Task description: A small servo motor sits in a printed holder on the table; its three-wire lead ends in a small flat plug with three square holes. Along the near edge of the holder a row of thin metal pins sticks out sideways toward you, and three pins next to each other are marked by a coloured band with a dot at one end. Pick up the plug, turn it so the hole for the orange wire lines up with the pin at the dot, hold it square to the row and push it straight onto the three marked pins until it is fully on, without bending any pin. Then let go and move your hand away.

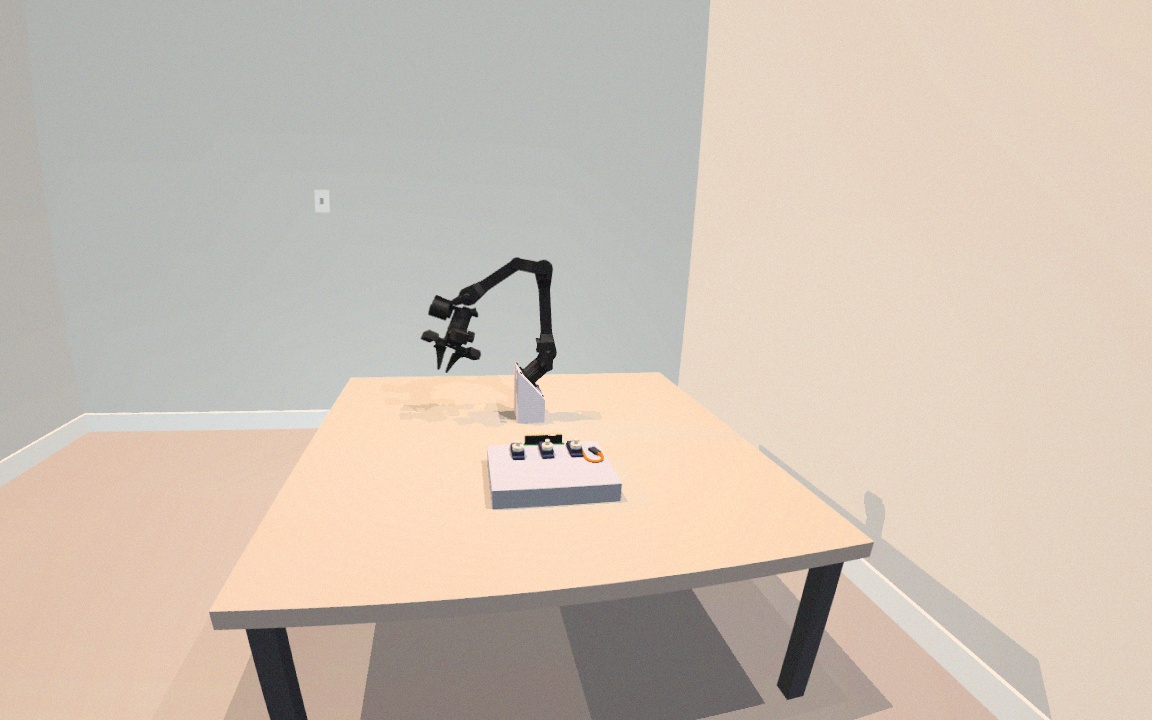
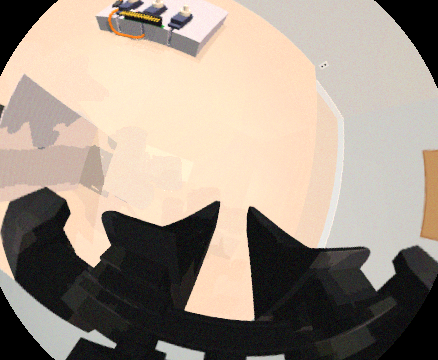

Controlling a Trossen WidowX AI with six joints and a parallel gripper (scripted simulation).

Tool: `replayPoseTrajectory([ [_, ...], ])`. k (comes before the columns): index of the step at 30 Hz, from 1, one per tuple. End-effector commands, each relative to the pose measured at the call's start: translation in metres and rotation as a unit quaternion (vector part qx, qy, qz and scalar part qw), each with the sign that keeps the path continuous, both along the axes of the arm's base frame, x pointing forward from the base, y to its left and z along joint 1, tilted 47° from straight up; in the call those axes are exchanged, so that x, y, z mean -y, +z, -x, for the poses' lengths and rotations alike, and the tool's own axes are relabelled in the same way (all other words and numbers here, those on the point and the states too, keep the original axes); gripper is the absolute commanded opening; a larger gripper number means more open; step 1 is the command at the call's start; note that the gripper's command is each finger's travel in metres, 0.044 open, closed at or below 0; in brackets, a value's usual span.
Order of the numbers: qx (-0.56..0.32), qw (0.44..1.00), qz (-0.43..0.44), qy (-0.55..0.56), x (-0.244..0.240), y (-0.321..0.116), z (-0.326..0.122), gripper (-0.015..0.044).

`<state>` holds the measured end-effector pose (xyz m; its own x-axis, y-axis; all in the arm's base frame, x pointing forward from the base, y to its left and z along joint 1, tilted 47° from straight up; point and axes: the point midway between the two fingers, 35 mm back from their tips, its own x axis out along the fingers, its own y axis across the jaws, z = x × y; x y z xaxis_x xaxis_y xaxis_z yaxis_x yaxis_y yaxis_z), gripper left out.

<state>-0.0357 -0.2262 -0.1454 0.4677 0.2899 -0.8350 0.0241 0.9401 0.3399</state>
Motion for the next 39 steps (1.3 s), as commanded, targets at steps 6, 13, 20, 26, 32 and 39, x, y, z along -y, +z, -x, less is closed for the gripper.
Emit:
replayPoseTrajectory([
  [6, -0.038, 0.999, 0.022, 0.011, 0.018, 0.012, -0.016, 0.0115],
  [13, -0.063, 0.997, 0.044, 0.018, 0.032, 0.023, -0.03, 0.0115],
  [20, -0.082, 0.994, 0.068, 0.02, 0.044, 0.034, -0.046, 0.0115],
  [26, -0.093, 0.991, 0.093, 0.027, 0.054, 0.046, -0.062, 0.0115],
  [32, -0.103, 0.987, 0.117, 0.027, 0.063, 0.058, -0.079, 0.0115],
  [39, -0.11, 0.983, 0.147, 0.026, 0.071, 0.072, -0.1, 0.0115],
])
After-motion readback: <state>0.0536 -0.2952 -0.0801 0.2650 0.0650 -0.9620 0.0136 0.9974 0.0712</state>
